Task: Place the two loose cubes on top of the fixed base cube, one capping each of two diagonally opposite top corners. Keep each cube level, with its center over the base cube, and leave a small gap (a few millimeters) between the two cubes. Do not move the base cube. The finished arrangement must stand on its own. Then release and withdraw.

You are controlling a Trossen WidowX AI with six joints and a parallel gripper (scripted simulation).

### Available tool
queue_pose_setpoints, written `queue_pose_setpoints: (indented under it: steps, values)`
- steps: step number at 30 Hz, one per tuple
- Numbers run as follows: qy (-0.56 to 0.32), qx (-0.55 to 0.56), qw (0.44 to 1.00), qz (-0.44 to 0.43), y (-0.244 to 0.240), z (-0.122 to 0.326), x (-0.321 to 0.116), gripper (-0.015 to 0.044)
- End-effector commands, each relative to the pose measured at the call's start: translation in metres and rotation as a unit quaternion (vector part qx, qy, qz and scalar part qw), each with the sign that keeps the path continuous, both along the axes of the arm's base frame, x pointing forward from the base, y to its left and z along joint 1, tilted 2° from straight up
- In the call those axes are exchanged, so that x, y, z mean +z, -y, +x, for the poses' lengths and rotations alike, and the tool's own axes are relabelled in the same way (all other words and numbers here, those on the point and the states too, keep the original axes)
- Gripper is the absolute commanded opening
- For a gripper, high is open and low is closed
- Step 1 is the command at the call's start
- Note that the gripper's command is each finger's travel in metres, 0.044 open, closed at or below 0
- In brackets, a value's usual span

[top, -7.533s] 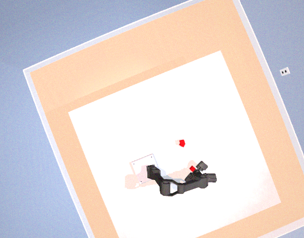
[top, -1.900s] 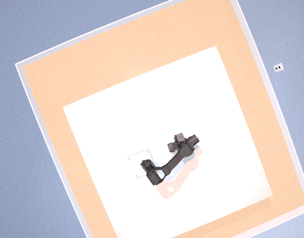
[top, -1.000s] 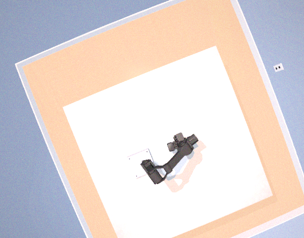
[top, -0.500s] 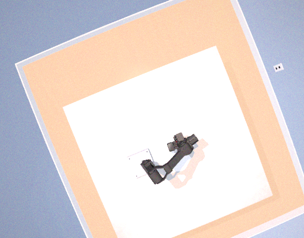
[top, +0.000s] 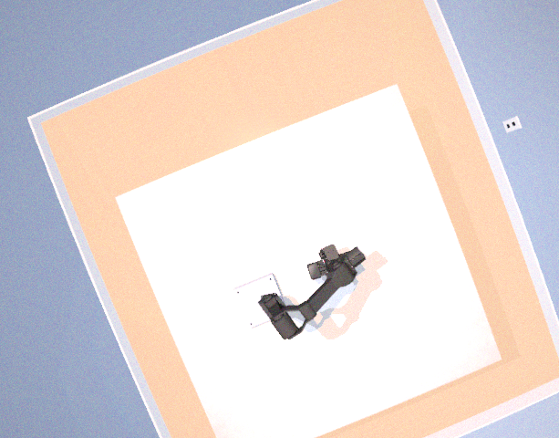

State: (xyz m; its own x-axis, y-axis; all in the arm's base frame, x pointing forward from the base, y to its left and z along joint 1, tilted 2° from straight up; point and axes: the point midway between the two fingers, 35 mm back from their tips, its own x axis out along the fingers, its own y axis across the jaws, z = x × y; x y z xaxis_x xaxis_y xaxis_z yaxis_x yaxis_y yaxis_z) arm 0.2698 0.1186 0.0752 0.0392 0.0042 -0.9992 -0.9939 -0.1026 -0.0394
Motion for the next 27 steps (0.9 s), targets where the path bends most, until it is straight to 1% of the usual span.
queue_pose_setpoints:
  steps: [1,27]
  values:
    - [0.007,0.000,1.000,0.003,-0.001,0.002,0.008,0.0205]
    - [0.007,0.000,1.000,0.003,-0.001,0.001,0.031,0.0205]
